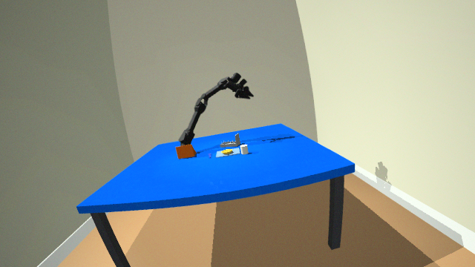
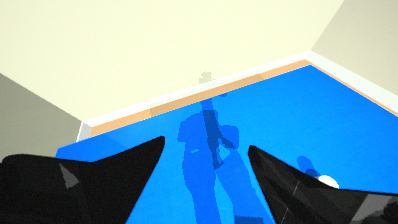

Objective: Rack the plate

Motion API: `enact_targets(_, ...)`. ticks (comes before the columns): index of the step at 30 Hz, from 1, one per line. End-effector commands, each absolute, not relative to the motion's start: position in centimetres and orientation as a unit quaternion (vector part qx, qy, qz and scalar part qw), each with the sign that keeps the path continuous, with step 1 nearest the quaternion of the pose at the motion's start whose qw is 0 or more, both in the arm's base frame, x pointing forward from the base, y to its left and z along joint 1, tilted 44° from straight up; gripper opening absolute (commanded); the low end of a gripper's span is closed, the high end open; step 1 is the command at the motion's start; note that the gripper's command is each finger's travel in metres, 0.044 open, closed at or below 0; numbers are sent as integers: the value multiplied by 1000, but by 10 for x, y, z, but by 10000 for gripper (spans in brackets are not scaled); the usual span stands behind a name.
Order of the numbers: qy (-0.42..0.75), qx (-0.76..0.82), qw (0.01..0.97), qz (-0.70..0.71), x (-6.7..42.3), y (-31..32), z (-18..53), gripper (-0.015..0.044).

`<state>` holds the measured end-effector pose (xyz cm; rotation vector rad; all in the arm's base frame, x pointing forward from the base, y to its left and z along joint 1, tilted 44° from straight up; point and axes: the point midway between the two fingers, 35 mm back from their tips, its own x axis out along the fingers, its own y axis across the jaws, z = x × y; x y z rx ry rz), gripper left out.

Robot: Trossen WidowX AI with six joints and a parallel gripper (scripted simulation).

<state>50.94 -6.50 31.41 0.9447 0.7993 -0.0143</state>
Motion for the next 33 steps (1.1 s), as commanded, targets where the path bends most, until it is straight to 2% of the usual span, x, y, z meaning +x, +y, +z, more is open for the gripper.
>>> enact_targets(1,377,441,815,-7,509,-66,312,400)
enact_targets(8,457,371,808,3,501,-89,230,400)
enact_targets(15,541,304,783,43,473,-107,143,400)
enact_targets(33,661,222,667,262,335,-104,-19,400)
